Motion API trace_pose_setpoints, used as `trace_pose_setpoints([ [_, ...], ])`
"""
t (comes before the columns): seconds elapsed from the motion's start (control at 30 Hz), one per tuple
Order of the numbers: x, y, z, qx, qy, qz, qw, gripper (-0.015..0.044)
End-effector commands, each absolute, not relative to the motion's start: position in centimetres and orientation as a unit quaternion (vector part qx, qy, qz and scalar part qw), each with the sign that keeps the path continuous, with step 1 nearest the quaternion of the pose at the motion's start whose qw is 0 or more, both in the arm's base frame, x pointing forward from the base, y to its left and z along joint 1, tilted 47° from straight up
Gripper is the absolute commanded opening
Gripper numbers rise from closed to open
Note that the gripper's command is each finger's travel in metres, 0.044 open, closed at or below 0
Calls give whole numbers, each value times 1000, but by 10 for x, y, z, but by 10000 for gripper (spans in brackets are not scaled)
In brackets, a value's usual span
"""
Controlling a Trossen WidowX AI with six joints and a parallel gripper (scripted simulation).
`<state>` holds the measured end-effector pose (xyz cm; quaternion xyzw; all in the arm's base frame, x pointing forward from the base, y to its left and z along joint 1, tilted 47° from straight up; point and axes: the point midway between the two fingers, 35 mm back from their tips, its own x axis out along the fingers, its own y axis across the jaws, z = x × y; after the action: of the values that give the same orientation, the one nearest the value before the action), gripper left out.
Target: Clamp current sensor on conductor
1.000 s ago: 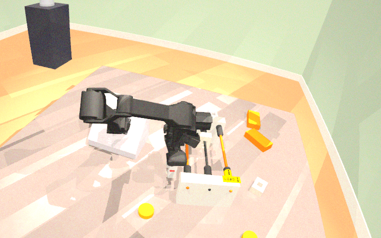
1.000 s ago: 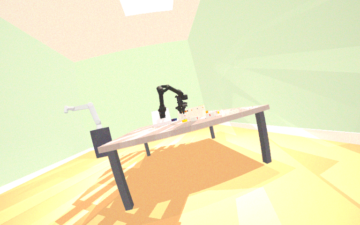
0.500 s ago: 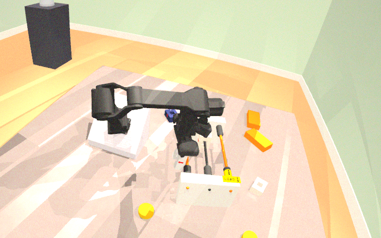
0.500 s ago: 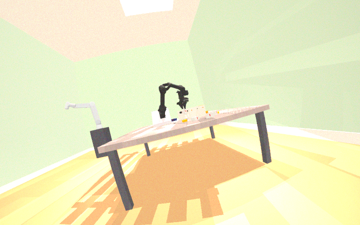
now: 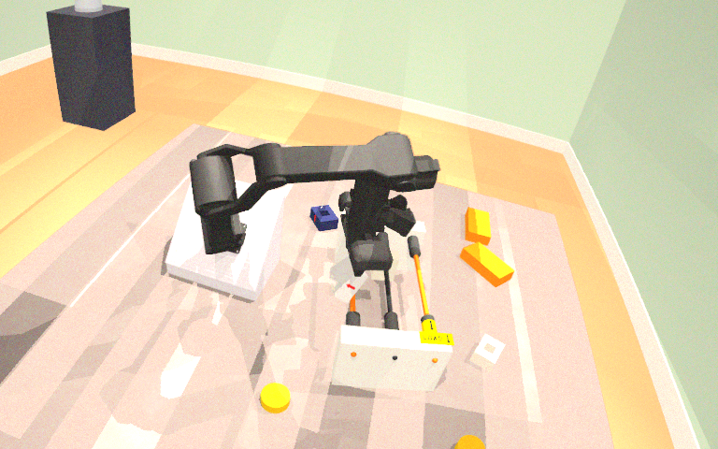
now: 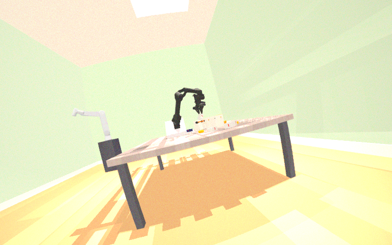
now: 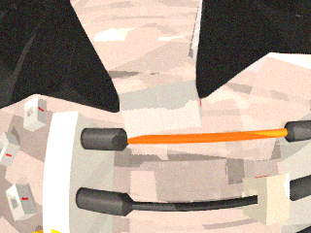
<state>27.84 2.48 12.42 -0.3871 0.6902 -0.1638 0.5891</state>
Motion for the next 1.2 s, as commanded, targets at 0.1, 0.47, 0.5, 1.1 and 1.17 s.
trace_pose_setpoints([
  [0.1,287,30,125,-412,693,-129,578,0],
  [0.47,312,34,118,-503,685,-13,527,0],
  [0.5,314,34,117,-511,683,-3,522,0],
  [1.1,355,38,108,-646,628,165,401,0],
  [1.17,359,38,107,-660,619,181,385,0],
])
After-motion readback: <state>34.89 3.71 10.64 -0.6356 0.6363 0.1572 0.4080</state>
